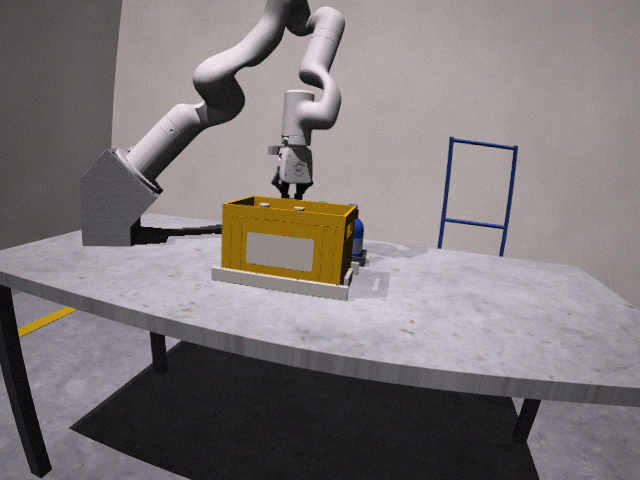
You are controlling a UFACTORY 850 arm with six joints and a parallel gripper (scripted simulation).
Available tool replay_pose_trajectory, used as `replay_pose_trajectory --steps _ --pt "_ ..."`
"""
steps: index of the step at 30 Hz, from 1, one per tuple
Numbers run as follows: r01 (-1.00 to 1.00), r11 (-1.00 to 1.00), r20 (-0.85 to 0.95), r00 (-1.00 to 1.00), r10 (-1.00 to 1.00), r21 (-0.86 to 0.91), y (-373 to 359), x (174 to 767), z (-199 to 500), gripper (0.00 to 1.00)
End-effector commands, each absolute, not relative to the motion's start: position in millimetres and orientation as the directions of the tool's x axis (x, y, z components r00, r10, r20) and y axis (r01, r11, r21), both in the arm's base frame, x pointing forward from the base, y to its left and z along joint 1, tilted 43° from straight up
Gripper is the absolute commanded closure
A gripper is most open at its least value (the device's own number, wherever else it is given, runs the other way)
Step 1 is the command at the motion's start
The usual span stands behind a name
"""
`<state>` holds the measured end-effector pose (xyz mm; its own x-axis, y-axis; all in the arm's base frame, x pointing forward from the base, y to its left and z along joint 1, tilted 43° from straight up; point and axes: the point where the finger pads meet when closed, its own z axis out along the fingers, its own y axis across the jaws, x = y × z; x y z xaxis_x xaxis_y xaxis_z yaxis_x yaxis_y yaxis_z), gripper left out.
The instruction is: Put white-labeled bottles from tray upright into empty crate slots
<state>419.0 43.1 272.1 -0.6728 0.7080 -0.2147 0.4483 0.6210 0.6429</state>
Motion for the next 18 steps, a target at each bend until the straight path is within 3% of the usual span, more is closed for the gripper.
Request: replay_pose_trajectory --steps 1,18 --pt "0.448 0.621 -0.215 -0.673 0.708 0.643 42.8 419.0 273.0 1.00" --pt "0.448 0.621 -0.215 -0.672 0.708 0.643 41.7 417.3 275.2 1.00"
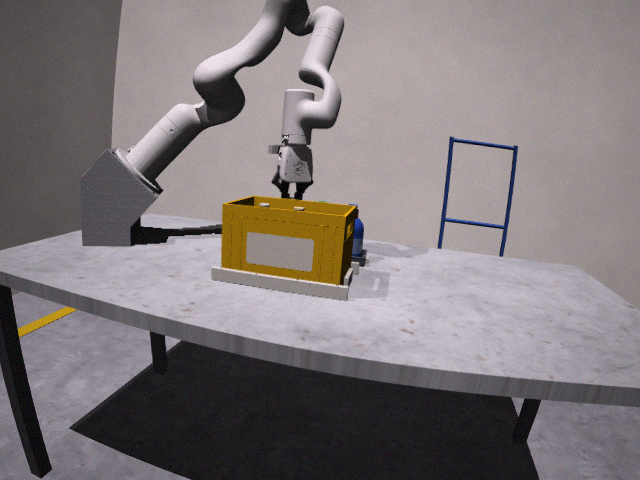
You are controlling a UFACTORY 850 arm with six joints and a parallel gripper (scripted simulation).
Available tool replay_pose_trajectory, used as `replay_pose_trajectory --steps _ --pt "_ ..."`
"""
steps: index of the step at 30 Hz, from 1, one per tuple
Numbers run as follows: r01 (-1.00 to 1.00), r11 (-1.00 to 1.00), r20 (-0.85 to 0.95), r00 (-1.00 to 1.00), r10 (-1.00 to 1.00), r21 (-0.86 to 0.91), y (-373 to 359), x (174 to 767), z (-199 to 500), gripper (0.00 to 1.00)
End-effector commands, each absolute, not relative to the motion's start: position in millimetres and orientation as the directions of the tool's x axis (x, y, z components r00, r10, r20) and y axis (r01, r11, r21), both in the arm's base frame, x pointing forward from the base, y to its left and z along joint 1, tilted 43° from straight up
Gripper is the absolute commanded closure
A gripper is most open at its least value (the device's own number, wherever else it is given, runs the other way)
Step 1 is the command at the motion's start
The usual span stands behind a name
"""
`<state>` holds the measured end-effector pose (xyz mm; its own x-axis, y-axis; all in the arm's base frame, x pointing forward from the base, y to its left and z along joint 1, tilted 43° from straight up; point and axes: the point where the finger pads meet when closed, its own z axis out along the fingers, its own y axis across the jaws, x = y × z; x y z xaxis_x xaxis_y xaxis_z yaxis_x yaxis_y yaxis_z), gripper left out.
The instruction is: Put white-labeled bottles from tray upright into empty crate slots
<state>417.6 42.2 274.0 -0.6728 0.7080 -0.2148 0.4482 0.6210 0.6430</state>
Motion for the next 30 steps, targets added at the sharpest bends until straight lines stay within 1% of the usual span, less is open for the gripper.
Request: replay_pose_trajectory --steps 1,30 --pt "0.448 0.621 -0.215 -0.672 0.708 0.643 41.7 417.3 275.2 1.00" --pt "0.448 0.621 -0.215 -0.672 0.708 0.643 38.1 411.6 282.7 1.00"
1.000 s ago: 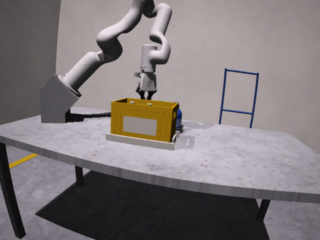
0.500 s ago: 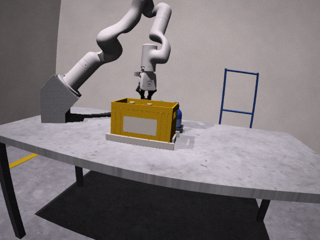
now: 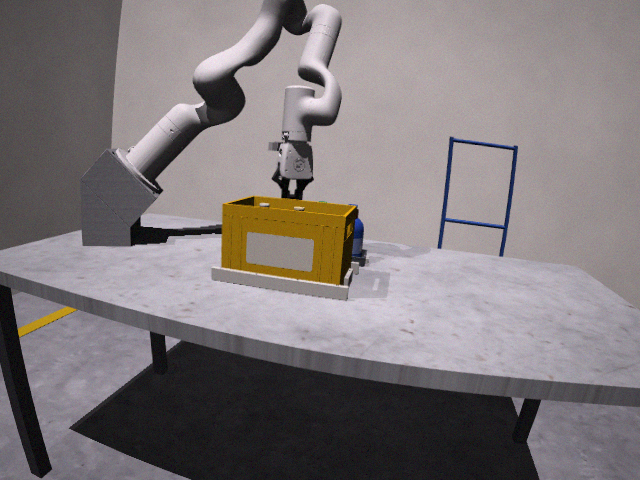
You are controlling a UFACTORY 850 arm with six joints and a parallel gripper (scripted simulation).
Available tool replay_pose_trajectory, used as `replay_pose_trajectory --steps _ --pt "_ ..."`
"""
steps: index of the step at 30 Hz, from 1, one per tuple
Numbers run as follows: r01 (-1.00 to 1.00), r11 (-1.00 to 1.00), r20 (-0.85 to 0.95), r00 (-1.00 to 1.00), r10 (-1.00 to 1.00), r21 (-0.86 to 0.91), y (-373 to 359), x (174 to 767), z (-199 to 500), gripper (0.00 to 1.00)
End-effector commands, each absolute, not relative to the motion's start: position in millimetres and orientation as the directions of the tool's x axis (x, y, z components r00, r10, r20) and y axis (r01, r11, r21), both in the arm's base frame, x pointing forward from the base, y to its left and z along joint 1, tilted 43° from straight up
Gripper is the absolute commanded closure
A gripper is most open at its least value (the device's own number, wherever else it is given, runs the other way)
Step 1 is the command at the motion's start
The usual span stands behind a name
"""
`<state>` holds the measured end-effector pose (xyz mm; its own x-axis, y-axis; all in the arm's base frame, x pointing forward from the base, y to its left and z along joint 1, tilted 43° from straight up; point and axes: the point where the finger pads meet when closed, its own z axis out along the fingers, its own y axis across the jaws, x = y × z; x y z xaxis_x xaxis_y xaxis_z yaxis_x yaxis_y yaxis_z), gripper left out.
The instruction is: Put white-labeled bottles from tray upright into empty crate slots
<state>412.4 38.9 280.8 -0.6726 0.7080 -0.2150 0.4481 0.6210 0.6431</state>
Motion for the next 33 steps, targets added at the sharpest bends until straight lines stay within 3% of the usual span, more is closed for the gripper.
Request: replay_pose_trajectory --steps 1,33 --pt "0.448 0.621 -0.215 -0.672 0.708 0.643 38 411 283 1.00" --pt "0.448 0.621 -0.215 -0.672 0.708 0.643 31 401 296 1.00"
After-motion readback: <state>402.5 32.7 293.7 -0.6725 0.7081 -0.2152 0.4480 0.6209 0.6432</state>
